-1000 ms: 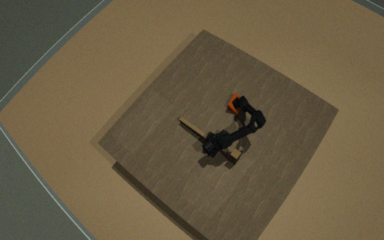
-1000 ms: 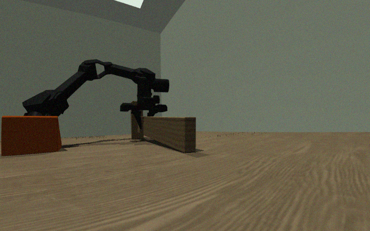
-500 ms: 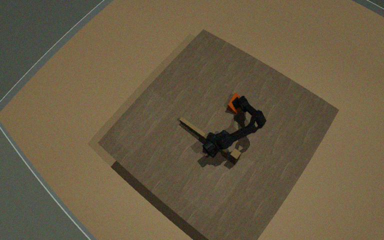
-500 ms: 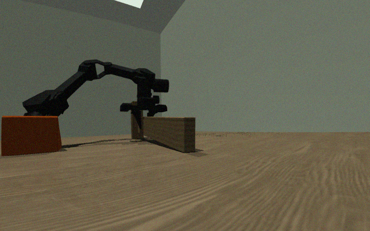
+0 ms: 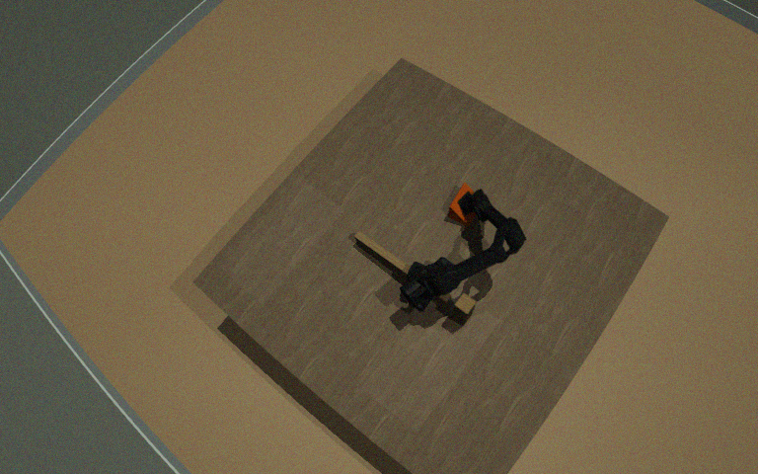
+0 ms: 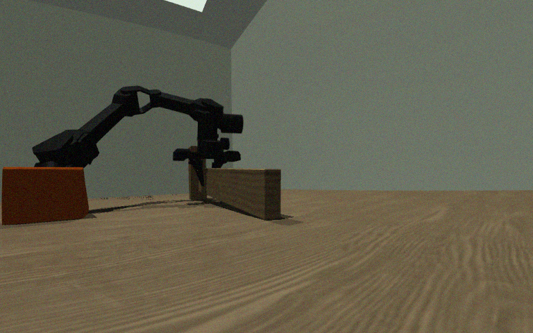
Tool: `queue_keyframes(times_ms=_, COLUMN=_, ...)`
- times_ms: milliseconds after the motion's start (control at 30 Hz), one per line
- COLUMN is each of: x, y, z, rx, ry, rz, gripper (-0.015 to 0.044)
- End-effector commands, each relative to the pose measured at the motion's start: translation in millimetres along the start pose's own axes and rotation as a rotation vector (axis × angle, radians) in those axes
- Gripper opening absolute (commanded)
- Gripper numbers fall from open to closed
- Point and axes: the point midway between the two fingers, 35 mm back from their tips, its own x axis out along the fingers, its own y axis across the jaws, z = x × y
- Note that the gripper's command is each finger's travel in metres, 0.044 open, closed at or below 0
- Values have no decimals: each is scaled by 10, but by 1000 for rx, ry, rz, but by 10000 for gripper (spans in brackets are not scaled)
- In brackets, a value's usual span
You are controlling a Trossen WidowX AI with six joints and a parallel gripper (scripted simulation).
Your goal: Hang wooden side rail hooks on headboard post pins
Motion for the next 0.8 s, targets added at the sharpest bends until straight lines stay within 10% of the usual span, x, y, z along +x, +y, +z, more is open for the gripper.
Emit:
queue_keyframes(times_ms=0, x=-19, y=0, z=-1, rx=5, ry=-1, rz=6, gripper=0)
queue_keyframes(times_ms=767, x=-25, y=7, z=-26, rx=5, ry=-1, rz=6, gripper=0)
